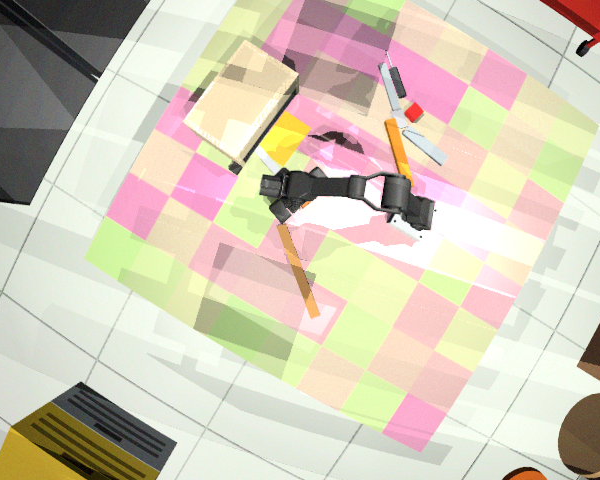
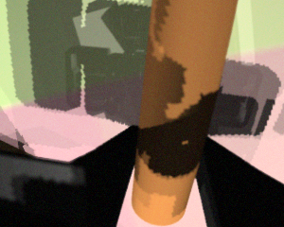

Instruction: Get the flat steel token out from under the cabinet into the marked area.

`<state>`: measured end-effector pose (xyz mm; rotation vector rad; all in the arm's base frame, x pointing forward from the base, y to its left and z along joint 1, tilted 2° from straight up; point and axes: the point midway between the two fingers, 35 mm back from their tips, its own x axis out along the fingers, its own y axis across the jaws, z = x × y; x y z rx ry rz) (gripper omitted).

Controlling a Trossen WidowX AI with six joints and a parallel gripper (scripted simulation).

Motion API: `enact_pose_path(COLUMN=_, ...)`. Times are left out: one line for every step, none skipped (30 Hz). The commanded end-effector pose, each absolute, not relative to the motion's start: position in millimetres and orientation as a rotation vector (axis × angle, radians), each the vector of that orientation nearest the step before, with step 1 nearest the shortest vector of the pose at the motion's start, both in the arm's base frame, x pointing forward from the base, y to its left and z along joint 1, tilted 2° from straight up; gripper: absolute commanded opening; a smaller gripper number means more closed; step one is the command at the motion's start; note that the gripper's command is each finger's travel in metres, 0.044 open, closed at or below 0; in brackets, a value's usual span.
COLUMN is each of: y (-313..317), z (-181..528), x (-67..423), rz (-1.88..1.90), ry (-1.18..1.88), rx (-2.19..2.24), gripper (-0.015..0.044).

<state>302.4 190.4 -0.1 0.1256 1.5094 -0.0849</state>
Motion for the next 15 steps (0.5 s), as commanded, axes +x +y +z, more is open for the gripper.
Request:
enact_pose_path(y=189, z=1, x=311, rz=-0.085, ry=1.505, rx=0.127, gripper=0.0000)
enact_pose_path(y=189, z=1, x=312, rz=-0.085, ry=1.505, rx=0.127, gripper=0.0000)
enact_pose_path(y=189, z=1, x=313, rz=-0.085, ry=1.505, rx=0.127, gripper=0.0000)
enact_pose_path(y=189, z=1, x=314, rz=-0.085, ry=1.504, rx=0.127, gripper=0.0000)
enact_pose_path(y=189, z=1, x=315, rz=-0.085, ry=1.504, rx=0.127, gripper=0.0000)
enact_pose_path(y=188, z=1, x=317, rz=-0.085, ry=1.504, rx=0.127, gripper=0.0000)
enact_pose_path(y=188, z=1, x=318, rz=-0.085, ry=1.504, rx=0.127, gripper=0.0000)
enact_pose_path(y=188, z=1, x=319, rz=-0.085, ry=1.504, rx=0.127, gripper=0.0000)
enact_pose_path(y=188, z=1, x=320, rz=-0.085, ry=1.504, rx=0.127, gripper=0.0000)
enact_pose_path(y=188, z=2, x=321, rz=-0.085, ry=1.504, rx=0.127, gripper=0.0000)
enact_pose_path(y=188, z=2, x=323, rz=-0.085, ry=1.504, rx=0.127, gripper=0.0000)
enact_pose_path(y=188, z=2, x=324, rz=-0.085, ry=1.504, rx=0.127, gripper=0.0000)
enact_pose_path(y=188, z=2, x=325, rz=-0.085, ry=1.504, rx=0.127, gripper=0.0000)
enact_pose_path(y=187, z=2, x=326, rz=-0.085, ry=1.503, rx=0.127, gripper=0.0000)
enact_pose_path(y=187, z=2, x=327, rz=-0.085, ry=1.503, rx=0.127, gripper=0.0000)
